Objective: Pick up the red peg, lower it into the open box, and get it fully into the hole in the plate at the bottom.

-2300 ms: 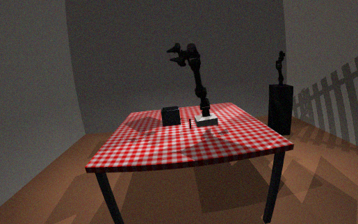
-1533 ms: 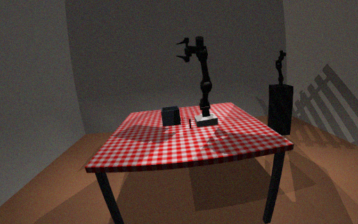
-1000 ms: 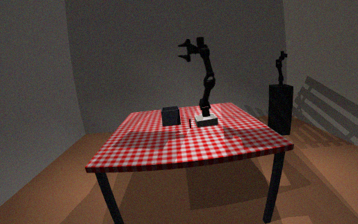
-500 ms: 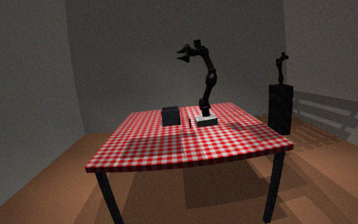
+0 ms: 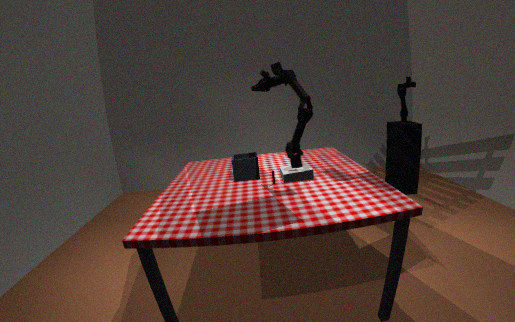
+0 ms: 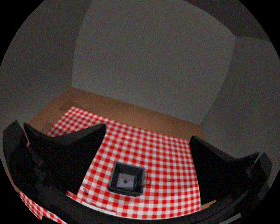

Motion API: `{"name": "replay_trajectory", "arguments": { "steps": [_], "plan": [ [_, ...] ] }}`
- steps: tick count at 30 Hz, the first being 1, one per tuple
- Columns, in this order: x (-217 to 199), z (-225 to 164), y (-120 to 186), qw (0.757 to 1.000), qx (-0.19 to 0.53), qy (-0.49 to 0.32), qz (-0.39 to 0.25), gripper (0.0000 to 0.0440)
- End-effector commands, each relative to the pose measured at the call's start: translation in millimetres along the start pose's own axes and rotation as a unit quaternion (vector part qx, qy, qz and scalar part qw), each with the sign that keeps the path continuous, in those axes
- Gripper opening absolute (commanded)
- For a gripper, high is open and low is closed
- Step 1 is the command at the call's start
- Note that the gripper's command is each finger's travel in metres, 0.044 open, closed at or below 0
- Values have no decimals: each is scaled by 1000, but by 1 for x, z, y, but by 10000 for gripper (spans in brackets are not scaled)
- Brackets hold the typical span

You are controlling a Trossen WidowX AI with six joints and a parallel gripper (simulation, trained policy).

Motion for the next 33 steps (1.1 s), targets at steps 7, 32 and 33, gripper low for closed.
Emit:
{"name": "replay_trajectory", "arguments": {
  "steps": [7,32,33],
  "plan": [
    [2,-30,-25,988,55,-135,52,440],
    [70,-117,-82,840,306,-423,146,440],
    [74,-120,-83,832,319,-430,147,440]
  ]
}}
Point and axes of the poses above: the point midway between the two fingers, 35 mm back from their tips, its own y axis back along the fingers, its own x axis across the jaws, z = x × y, the point moved 2 cm from there along y, back along the fingers, and after that the axes turned 7 degrees about y, right-handed, at the moved point
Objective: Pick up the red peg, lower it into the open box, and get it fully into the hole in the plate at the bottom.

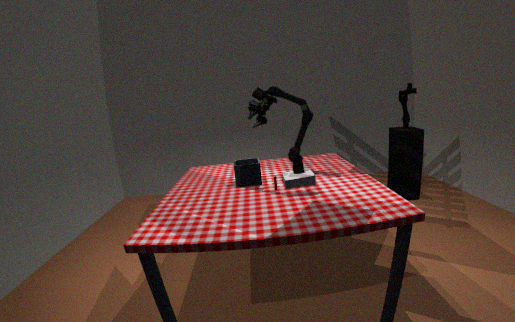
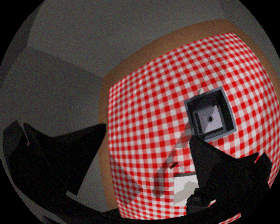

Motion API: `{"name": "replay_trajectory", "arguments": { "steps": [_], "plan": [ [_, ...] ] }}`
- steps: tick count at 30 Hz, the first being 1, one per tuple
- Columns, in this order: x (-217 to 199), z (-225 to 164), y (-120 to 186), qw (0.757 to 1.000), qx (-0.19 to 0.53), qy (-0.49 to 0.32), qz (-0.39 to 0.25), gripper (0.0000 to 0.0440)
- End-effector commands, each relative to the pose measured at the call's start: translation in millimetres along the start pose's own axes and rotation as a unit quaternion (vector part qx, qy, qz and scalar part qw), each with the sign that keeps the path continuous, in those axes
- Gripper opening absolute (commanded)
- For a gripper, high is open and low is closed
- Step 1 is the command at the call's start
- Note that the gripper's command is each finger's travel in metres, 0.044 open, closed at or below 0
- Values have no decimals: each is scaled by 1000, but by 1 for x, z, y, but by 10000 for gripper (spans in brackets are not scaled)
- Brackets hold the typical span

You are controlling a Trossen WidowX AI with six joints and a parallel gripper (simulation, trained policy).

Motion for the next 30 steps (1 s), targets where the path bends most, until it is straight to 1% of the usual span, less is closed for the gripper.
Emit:
{"name": "replay_trajectory", "arguments": {
  "steps": [1,7,13,22,30],
  "plan": [
    [-3,-10,-13,999,36,-36,-7,440],
    [-6,-33,-37,989,104,-100,-26,440],
    [-9,-59,-57,972,167,-154,-56,440],
    [-14,-98,-82,937,242,-220,-119,440],
    [-21,-130,-100,902,285,-266,-186,440]
  ]
}}
Point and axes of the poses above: the point midway between the two fingers, 35 mm back from their tips, its own y axis back along the fingers, its own x axis across the jaws, z = x × y, the point moved 2 cm from there along y, back along the fingers, and after that the axes turned 7 degrees about y, right-handed, at the moved point
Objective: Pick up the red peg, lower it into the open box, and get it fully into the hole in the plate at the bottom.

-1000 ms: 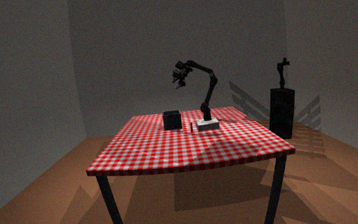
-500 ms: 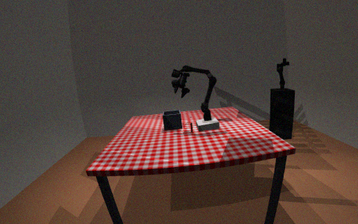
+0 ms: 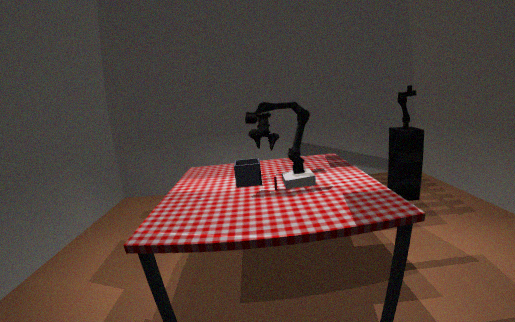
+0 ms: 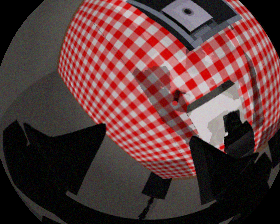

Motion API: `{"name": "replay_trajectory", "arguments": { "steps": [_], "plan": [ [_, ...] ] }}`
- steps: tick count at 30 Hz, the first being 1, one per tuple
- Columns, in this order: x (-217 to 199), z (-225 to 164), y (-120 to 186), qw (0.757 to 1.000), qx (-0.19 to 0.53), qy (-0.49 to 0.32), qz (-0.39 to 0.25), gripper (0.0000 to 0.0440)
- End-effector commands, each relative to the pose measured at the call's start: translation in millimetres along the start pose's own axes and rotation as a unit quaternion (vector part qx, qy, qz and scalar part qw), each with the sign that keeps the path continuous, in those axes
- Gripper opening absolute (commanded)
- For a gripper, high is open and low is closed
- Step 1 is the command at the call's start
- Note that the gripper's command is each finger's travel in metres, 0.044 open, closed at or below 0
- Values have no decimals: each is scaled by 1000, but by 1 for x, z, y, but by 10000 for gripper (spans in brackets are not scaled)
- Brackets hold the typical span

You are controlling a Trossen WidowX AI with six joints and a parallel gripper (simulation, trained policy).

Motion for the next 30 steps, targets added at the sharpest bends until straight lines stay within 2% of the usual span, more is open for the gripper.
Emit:
{"name": "replay_trajectory", "arguments": {
  "steps": [1,17,30],
  "plan": [
    [-5,-3,-12,999,10,-24,-27,440],
    [-26,-19,-70,981,17,-131,-139,440],
    [-46,-16,-116,964,-4,-190,-185,440]
  ]
}}
Point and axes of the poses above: the point midway between the two fingers, 35 mm back from their tips, its own y axis back along the fingers, its own x axis across the jaws, z = x × y, the point moved 2 cm from there along y, back along the fingers, and after that the axes turned 7 degrees about y, right-handed, at the moved point
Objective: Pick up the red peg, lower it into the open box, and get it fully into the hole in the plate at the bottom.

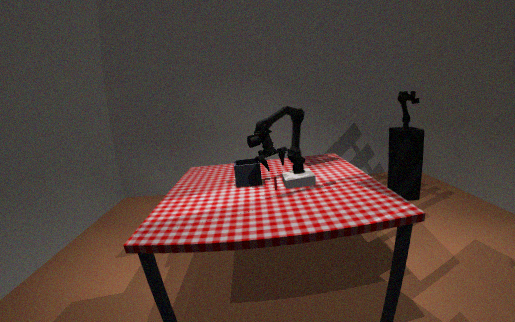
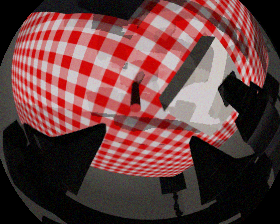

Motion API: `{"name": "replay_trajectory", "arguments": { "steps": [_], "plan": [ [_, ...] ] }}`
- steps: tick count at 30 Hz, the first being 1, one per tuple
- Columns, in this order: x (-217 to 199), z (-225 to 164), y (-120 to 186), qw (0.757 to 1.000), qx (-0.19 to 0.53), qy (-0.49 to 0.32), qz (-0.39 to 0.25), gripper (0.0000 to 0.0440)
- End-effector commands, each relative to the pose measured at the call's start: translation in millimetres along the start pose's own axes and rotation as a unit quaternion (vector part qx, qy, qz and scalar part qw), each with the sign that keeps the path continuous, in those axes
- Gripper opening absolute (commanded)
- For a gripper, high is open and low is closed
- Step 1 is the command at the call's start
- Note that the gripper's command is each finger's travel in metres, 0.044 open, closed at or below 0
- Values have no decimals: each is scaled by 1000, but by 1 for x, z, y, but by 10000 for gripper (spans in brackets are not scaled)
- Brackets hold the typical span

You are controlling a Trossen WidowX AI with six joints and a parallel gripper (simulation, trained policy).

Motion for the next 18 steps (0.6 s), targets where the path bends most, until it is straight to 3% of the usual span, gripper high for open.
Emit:
{"name": "replay_trajectory", "arguments": {
  "steps": [1,18],
  "plan": [
    [0,3,-10,1000,-5,-13,-6,440],
    [1,13,-54,998,-23,-51,-14,417]
  ]
}}
Point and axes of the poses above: the point midway between the two fingers, 35 mm back from their tips, its own y axis back along the fingers, its own x axis across the jaws, z = x × y, the point moved 2 cm from there along y, back along the fingers, and after that the axes turned 7 degrees about y, right-handed, at the moved point
